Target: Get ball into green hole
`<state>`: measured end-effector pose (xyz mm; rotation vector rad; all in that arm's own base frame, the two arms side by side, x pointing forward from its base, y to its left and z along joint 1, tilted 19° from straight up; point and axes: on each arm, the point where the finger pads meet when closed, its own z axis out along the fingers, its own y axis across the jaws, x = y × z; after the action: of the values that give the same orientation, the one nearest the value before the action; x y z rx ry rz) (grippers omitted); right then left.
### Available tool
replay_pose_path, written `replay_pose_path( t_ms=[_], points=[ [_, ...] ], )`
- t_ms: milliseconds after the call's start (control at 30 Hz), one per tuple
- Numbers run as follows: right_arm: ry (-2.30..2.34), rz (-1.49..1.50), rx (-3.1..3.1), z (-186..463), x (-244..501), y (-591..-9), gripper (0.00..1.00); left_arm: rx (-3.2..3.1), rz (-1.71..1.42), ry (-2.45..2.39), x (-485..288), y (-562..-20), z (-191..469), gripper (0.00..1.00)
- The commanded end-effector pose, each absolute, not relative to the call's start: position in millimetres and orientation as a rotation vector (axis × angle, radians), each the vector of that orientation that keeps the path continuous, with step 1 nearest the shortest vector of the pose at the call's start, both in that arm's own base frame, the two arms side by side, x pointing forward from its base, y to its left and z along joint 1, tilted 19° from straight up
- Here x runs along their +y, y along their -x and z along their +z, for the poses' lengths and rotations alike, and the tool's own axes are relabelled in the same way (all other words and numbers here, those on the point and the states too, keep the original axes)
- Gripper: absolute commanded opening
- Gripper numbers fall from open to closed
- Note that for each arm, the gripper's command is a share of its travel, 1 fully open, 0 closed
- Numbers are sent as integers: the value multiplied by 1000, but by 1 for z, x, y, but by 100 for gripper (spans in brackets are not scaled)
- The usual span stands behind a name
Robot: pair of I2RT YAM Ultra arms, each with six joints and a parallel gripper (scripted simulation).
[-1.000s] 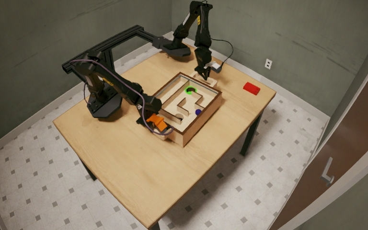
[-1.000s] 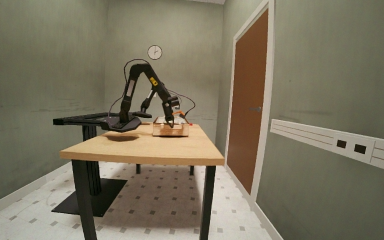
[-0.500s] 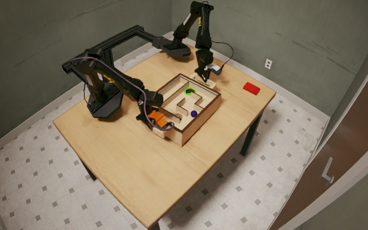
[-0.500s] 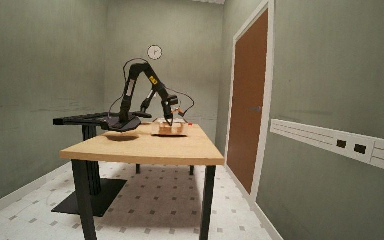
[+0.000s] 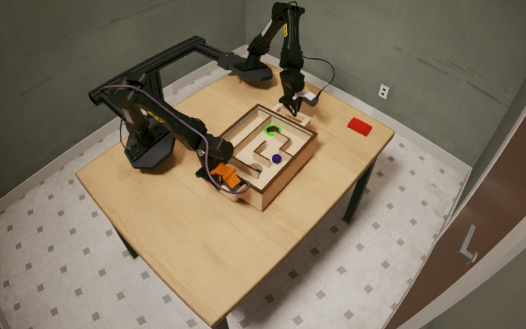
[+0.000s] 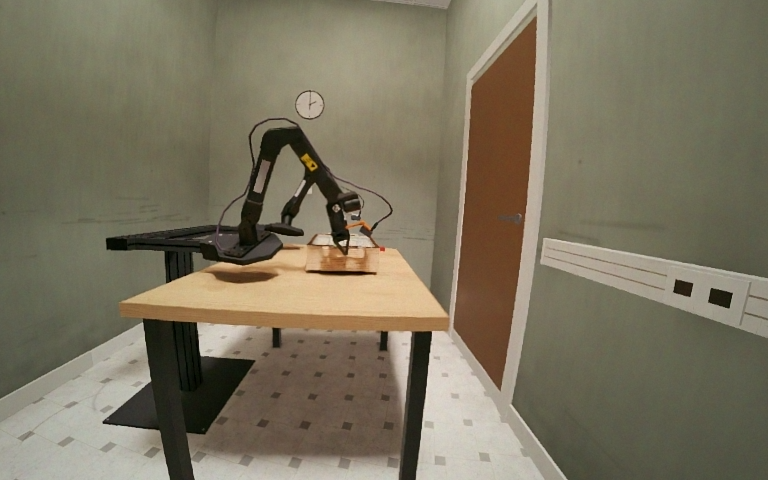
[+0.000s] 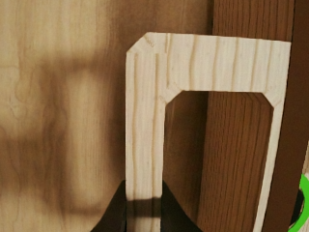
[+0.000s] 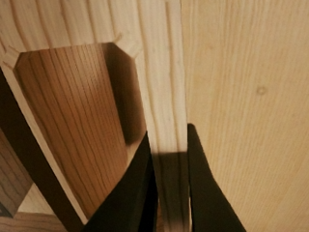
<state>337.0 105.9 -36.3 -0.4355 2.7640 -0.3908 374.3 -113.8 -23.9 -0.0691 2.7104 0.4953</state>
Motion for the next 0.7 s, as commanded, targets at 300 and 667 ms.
replay_pose_path(
  t_ms=[300,667],
  points=[
    [392,-345,2543,9,135,-366,0,2526,387,32,-135,-397,8,0],
    [411,-418,2619,1,132,-355,0,2576,330,61,-130,-402,3,0]
  ],
)
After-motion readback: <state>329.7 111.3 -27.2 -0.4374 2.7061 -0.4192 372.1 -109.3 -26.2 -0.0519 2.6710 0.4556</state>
